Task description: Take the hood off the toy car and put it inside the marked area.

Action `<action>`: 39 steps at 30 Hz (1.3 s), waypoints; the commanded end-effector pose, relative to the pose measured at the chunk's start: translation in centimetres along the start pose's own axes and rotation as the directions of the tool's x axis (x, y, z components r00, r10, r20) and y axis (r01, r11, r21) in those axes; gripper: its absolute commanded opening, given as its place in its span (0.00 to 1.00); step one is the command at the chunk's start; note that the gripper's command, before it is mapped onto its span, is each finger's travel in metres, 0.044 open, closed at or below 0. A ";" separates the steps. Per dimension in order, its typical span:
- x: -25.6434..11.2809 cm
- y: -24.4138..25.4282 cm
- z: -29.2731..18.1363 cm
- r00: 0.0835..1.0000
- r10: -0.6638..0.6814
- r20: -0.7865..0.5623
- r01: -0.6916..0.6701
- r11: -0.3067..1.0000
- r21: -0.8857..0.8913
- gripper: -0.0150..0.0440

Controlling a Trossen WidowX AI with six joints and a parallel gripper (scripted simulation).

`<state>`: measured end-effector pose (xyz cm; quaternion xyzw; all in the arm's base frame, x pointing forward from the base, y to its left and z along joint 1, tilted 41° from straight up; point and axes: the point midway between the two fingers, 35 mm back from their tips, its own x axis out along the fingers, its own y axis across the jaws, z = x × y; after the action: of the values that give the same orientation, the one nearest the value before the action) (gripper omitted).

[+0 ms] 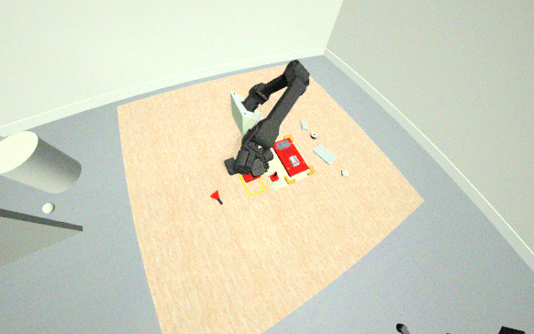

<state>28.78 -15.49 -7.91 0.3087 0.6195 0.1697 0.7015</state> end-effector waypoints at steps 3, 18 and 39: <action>0.6 0.1 -0.1 1.000 0.004 -0.002 -0.004 1.000 0.004 0.25; 1.5 0.1 -0.1 1.000 0.005 -0.002 -0.005 1.000 0.004 0.25; 2.9 0.2 -0.2 1.000 0.006 -0.002 -0.006 1.000 0.004 0.25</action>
<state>29.14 -13.87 -9.75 0.3091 0.6191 0.1704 0.7015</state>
